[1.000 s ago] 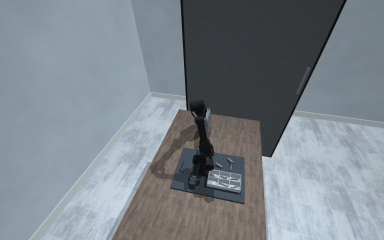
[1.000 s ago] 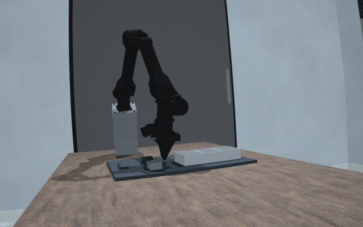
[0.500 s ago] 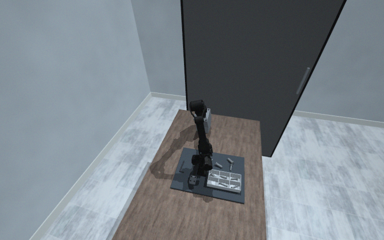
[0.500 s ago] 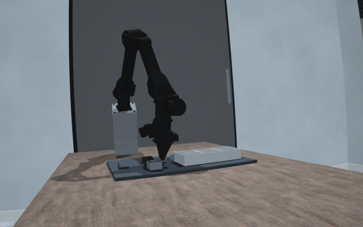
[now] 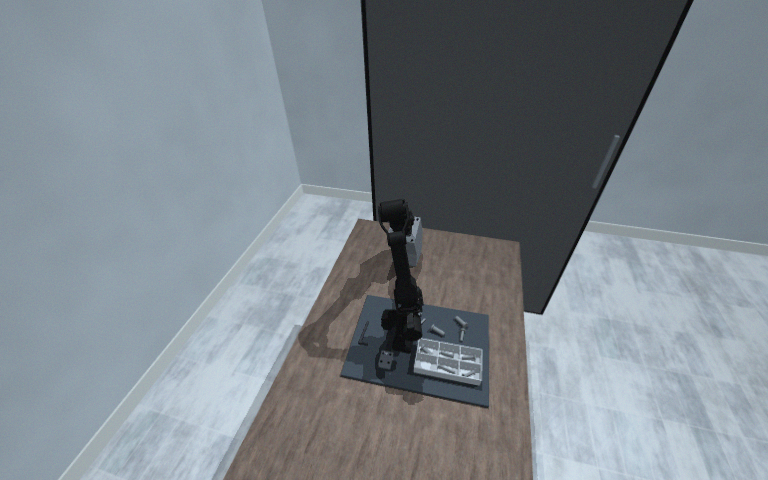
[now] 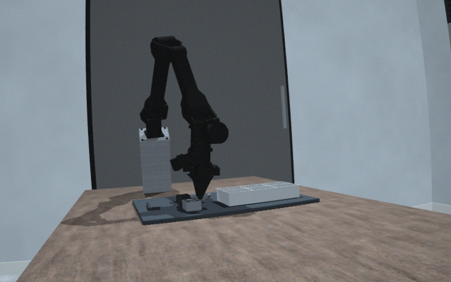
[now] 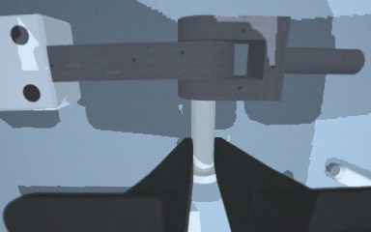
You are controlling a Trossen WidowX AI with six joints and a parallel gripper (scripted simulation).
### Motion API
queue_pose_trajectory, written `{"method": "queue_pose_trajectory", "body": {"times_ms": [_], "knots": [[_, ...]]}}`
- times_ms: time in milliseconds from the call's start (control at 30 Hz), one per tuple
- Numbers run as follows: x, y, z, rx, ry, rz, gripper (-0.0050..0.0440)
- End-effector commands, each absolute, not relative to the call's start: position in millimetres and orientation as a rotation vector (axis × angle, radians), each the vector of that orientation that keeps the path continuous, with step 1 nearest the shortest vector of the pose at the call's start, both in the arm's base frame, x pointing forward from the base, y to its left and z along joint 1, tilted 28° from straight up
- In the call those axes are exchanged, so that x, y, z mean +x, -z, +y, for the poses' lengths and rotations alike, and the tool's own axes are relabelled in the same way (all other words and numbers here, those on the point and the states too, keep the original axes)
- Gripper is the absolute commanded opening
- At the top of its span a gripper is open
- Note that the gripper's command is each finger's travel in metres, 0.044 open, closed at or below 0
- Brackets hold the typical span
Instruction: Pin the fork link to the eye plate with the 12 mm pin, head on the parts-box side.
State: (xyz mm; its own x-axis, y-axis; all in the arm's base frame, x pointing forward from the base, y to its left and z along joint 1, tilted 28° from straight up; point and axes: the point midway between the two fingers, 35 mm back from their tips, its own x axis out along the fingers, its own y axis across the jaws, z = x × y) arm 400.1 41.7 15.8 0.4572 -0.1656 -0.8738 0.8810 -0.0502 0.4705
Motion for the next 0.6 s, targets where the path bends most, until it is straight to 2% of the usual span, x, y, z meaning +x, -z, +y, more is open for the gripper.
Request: {"method": "queue_pose_trajectory", "body": {"times_ms": [0, 567], "knots": [[398.2, -14.8, 37.7, 1.351, 0.978, 0.702, 0.0013], [397.6, -15.2, 29.7, 1.351, 0.978, 0.702, 0.0013]]}}
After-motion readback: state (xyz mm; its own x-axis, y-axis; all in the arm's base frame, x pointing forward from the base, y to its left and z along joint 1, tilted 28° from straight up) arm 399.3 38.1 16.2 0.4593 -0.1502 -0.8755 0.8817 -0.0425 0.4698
